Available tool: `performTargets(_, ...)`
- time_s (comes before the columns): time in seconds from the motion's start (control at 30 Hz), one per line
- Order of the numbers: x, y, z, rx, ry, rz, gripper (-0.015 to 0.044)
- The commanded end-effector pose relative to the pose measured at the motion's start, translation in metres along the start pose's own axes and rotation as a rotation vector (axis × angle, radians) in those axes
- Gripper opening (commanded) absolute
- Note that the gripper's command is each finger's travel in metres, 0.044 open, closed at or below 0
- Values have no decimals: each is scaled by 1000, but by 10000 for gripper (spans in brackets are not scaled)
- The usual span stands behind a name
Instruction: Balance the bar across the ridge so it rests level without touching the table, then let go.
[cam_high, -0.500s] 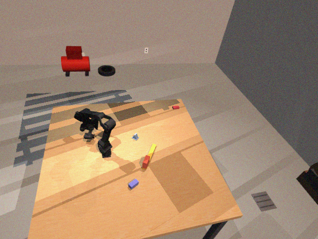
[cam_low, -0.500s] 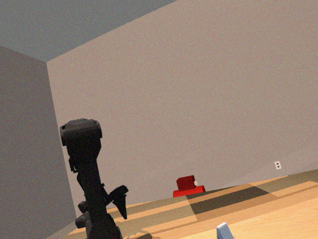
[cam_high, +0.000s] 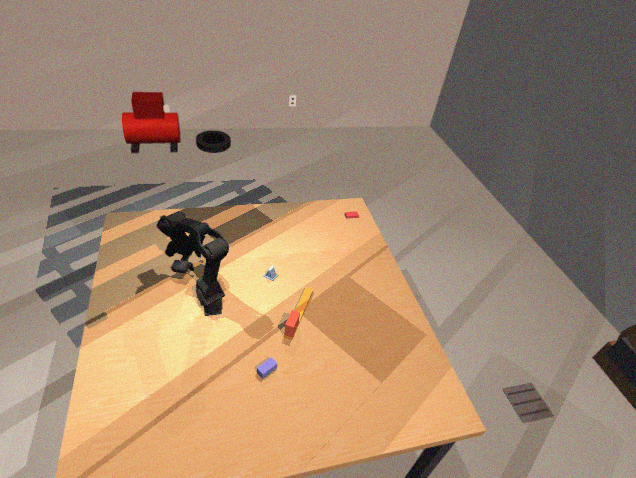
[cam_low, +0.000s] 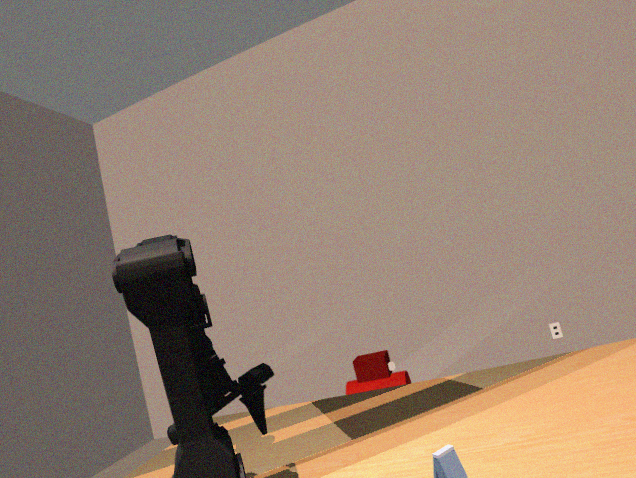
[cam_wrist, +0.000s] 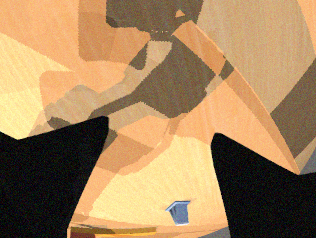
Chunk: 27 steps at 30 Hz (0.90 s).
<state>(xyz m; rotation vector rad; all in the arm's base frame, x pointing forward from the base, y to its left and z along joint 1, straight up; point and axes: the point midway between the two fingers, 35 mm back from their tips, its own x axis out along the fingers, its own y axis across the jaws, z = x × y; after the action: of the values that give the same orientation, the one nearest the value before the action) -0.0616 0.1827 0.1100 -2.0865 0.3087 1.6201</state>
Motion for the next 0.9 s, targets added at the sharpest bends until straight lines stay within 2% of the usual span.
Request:
performTargets(0.0,0,-10,-4,39,3,15,315)
performTargets(0.87,4,-67,-52,310,36,93,315)
